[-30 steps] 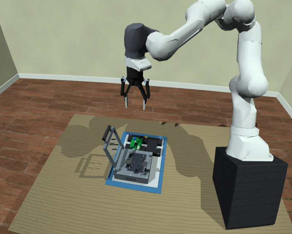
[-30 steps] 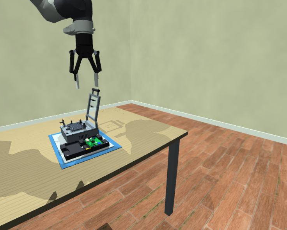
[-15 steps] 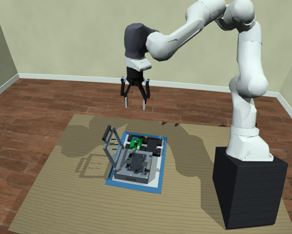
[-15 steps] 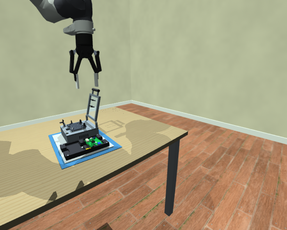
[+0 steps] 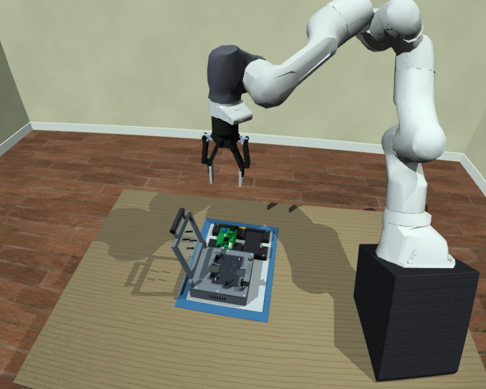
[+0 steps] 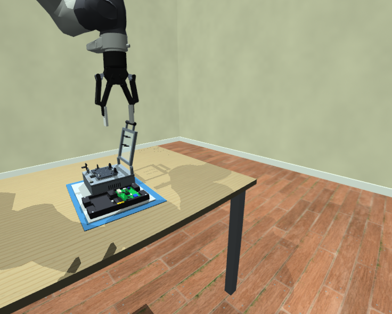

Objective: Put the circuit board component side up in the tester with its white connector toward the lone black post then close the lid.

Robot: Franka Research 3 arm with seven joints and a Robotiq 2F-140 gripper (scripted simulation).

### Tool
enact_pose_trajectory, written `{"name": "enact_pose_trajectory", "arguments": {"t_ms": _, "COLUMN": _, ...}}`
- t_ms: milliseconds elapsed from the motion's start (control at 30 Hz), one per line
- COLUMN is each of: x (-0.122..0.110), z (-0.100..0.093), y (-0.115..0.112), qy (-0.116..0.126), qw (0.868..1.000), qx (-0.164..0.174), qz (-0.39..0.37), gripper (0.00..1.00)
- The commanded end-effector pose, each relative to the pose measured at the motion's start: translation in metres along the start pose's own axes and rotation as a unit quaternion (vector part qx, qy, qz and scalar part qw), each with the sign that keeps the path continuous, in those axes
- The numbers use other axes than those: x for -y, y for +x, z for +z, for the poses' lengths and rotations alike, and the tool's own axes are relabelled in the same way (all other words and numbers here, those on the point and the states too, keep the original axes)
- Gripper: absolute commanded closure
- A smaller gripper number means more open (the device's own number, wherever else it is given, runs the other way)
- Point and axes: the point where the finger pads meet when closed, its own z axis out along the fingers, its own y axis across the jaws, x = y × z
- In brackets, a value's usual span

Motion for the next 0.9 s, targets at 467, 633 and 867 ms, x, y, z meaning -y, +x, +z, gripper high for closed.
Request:
{"name": "enact_pose_trajectory", "arguments": {"t_ms": 467, "x": -0.002, "z": 0.067, "y": 0.000, "qy": -0.003, "qw": 1.000, "qx": -0.001, "qz": 0.002, "gripper": 0.42}}
{"name": "enact_pose_trajectory", "arguments": {"t_ms": 633, "x": -0.003, "z": 0.092, "y": 0.000, "qy": -0.003, "qw": 1.000, "qx": -0.001, "qz": 0.002, "gripper": 0.42}}
{"name": "enact_pose_trajectory", "arguments": {"t_ms": 867, "x": -0.003, "z": 0.121, "y": 0.000, "qy": -0.003, "qw": 1.000, "qx": -0.001, "qz": 0.002, "gripper": 0.42}}
